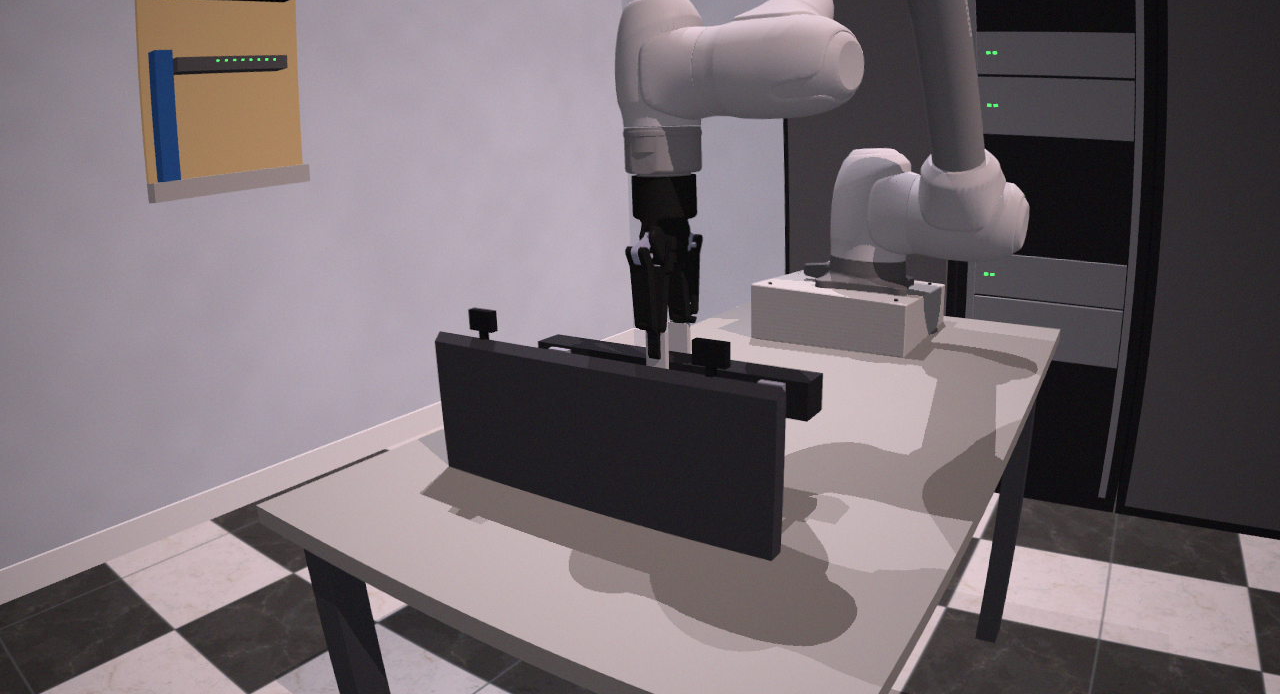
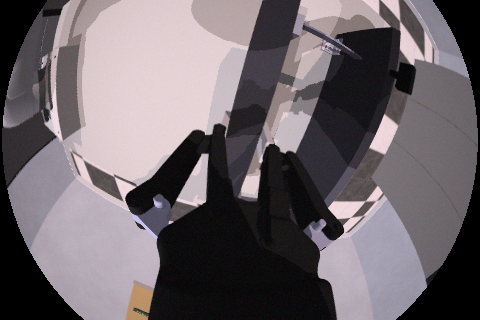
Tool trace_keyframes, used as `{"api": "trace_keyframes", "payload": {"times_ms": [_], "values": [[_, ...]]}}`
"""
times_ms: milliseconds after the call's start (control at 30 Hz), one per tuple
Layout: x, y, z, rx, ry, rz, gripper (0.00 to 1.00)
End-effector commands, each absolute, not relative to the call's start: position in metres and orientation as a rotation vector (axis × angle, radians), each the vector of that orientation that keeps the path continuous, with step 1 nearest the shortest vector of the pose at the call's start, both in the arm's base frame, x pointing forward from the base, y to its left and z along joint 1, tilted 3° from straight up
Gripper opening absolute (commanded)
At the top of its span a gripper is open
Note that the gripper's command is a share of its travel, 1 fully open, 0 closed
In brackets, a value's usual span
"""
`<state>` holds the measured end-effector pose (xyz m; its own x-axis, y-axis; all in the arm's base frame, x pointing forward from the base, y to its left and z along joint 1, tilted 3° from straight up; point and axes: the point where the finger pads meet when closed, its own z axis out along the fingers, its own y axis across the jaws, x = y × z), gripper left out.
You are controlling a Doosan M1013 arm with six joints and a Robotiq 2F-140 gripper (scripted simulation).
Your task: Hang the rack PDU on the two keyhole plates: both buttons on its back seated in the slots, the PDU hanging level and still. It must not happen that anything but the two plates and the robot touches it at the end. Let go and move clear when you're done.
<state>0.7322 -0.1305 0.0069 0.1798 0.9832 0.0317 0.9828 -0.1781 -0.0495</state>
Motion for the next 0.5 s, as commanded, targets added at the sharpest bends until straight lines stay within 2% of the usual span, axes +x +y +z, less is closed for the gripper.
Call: {"api": "trace_keyframes", "payload": {"times_ms": [0,467], "values": [[0.7322,-0.1305,0.0068,-2.367,-1.975,0.011,0.00],[0.7319,-0.1302,0.0002,-2.367,-1.975,0.011,0.00]]}}
